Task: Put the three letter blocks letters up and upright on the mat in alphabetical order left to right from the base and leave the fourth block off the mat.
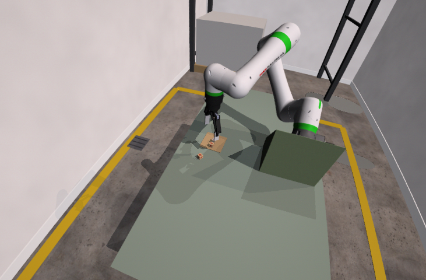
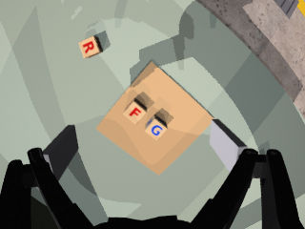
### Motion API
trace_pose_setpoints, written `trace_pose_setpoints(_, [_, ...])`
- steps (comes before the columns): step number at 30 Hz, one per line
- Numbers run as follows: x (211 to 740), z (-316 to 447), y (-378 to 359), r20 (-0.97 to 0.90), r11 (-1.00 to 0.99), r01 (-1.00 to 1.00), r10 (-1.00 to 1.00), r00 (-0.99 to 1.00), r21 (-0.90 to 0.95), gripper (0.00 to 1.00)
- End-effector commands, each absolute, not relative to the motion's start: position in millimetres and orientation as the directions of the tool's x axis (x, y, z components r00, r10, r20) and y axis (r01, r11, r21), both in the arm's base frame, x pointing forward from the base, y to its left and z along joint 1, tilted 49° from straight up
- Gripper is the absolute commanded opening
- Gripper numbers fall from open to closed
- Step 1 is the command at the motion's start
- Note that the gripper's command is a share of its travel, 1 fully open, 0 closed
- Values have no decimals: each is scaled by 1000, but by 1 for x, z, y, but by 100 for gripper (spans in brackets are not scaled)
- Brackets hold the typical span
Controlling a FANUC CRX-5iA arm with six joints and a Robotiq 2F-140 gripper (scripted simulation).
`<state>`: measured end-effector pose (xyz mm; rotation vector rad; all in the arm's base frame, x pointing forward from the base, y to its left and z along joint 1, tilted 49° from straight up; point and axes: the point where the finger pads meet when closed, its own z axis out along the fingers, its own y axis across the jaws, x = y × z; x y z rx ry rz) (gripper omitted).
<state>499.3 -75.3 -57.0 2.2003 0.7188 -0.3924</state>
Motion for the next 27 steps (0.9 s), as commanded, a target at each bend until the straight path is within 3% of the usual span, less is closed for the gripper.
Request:
trace_pose_setpoints(1, [501,-61,-72,-398,-582,492,292,870,647,100])
trace_pose_setpoints(27, [510,-81,-57,54,-643,-108,-103,993,758,100])
